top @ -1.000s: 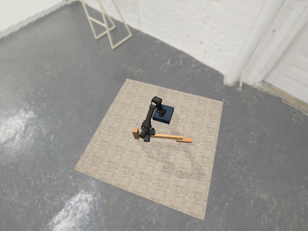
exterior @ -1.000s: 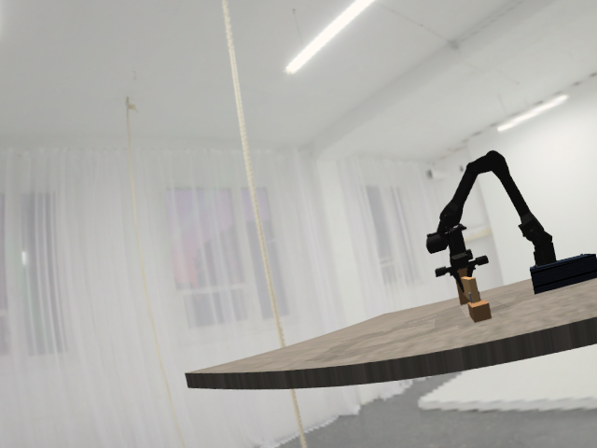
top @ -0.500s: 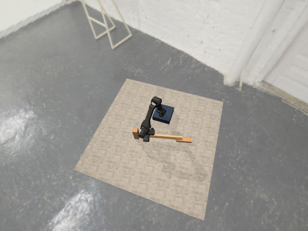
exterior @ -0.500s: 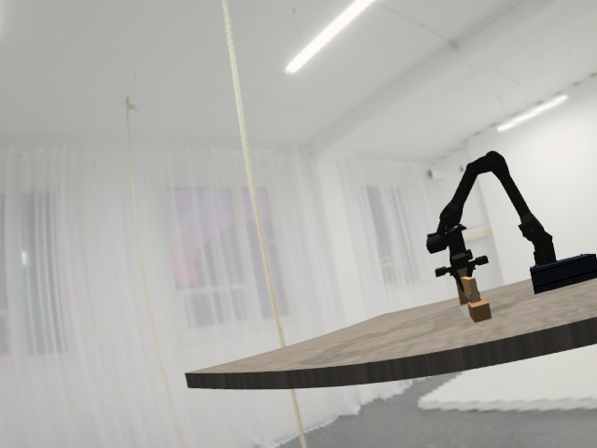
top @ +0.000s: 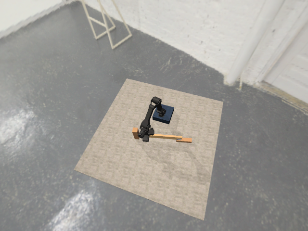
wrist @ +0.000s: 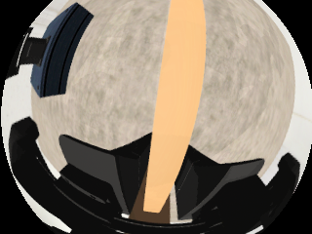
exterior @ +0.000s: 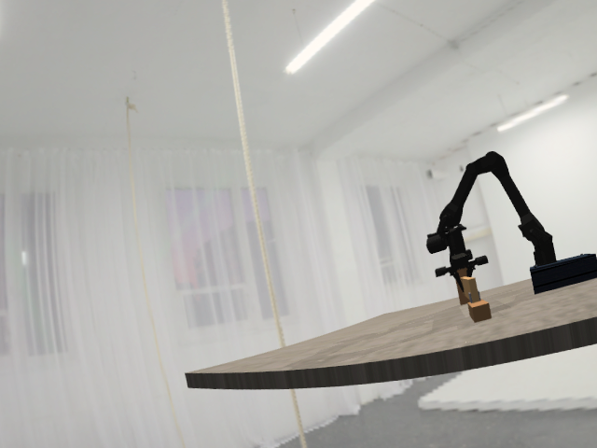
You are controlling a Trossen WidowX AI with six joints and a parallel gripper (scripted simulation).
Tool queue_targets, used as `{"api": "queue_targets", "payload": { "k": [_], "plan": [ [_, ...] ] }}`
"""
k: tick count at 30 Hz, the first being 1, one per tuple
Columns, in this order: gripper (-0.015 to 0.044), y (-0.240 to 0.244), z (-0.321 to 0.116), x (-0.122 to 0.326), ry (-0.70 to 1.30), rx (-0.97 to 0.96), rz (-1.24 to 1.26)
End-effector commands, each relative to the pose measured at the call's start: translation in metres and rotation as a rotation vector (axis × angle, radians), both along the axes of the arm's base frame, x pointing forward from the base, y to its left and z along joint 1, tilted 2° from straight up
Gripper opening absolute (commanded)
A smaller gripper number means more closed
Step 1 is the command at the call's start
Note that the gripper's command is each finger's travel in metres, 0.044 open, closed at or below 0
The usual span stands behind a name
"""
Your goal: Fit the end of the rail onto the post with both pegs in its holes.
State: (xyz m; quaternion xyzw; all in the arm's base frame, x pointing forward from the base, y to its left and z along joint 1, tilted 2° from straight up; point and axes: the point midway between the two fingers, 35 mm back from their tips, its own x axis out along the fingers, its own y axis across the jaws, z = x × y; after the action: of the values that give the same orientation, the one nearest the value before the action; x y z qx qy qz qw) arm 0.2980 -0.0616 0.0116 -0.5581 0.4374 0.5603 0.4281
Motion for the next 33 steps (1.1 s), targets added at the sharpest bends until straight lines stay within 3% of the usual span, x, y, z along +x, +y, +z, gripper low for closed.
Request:
{"api": "queue_targets", "payload": {
  "k": [1,33],
  "plan": [
    [0.0000,-0.0023,0.0012,0.0019,-0.004,-0.004,0.001],
    [0.0000,-0.0121,0.0015,0.0045,-0.005,-0.005,0.001]
  ]
}}
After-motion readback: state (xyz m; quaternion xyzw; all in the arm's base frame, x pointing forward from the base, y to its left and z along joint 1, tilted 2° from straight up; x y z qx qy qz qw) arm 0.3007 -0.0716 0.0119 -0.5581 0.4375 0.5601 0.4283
